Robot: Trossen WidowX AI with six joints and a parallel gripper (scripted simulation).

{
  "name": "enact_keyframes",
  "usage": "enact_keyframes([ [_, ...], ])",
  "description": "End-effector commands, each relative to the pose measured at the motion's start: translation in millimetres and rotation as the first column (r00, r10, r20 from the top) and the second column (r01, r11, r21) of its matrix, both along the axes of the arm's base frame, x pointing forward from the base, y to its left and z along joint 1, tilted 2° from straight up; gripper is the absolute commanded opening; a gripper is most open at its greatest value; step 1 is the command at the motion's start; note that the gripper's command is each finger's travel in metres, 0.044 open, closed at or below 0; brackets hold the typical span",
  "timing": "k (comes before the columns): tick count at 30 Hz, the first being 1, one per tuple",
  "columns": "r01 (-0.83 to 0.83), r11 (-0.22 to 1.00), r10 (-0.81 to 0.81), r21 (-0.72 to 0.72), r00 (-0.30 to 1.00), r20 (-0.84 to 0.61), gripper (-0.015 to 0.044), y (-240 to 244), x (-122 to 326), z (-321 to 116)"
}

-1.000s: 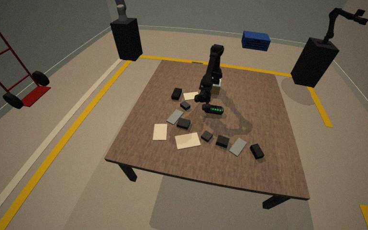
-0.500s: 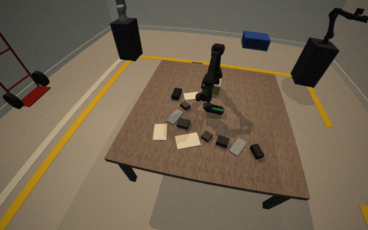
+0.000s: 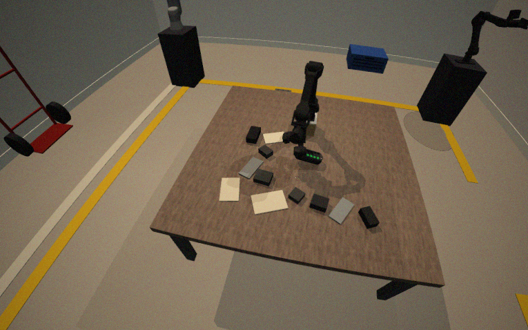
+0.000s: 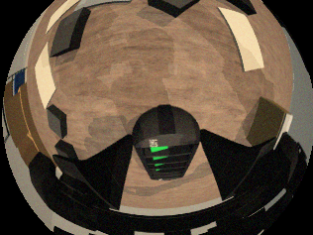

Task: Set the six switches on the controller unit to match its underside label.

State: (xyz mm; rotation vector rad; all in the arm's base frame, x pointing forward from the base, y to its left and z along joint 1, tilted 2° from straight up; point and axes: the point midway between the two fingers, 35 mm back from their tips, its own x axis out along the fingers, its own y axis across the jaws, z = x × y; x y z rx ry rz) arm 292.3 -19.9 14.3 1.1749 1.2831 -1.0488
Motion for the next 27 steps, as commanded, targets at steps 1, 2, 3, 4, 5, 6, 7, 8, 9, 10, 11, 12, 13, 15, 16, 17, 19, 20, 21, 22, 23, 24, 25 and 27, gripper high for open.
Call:
enact_keyframes([
  [1,0.003,1.000,-0.003,-0.006,1.000,0.007,0.0336,3,0,5],
  [2,0.003,1.000,-0.003,-0.008,1.000,0.007,0.0336,4,0,6],
  [3,0.003,1.000,-0.003,-0.010,1.000,0.008,0.0336,4,0,6],
  [4,0.003,1.000,-0.003,-0.012,1.000,0.008,0.0336,5,0,7],
  [5,0.003,1.000,-0.003,-0.014,1.000,0.008,0.0336,5,0,7],
  [6,0.003,1.000,-0.003,-0.016,1.000,0.008,0.0336,6,0,8],
  [7,0.004,1.000,-0.003,-0.017,1.000,0.009,0.0336,6,0,9],
  [8,0.004,1.000,-0.004,-0.019,1.000,0.009,0.0336,7,0,9],
  [9,0.004,1.000,-0.004,-0.021,1.000,0.009,0.0336,7,0,10],
  [10,0.004,1.000,-0.004,-0.023,1.000,0.010,0.0336,8,-1,11],
  [11,0.004,1.000,-0.004,-0.025,1.000,0.010,0.0336,9,-1,11],
  [12,0.004,1.000,-0.004,-0.027,1.000,0.010,0.0336,9,-1,12],
  [13,0.004,1.000,-0.004,-0.029,1.000,0.010,0.0336,10,-1,12],
  [15,0.005,0.999,-0.004,-0.033,1.000,0.011,0.0336,11,-1,13],
  [16,0.005,0.999,-0.004,-0.035,1.000,0.011,0.0336,12,-1,14],
  [17,0.005,0.999,-0.004,-0.037,1.000,0.011,0.0336,12,-1,15],
  [19,0.005,0.999,-0.004,-0.040,1.000,0.012,0.0336,13,-1,16],
  [20,0.005,0.999,-0.005,-0.042,1.000,0.012,0.0336,14,-2,16],
  [21,0.005,0.999,-0.005,-0.044,1.000,0.012,0.0336,15,-2,17],
  [22,0.005,0.999,-0.005,-0.046,1.000,0.013,0.0336,15,-2,18],
  [23,0.005,0.999,-0.005,-0.048,1.000,0.013,0.0336,16,-2,18],
  [24,0.006,0.999,-0.005,-0.050,1.000,0.013,0.0336,16,-2,19],
  [25,0.006,0.999,-0.005,-0.051,1.000,0.013,0.0336,17,-2,19],
  [27,0.006,0.998,-0.005,-0.055,1.000,0.014,0.0336,18,-2,20],
])
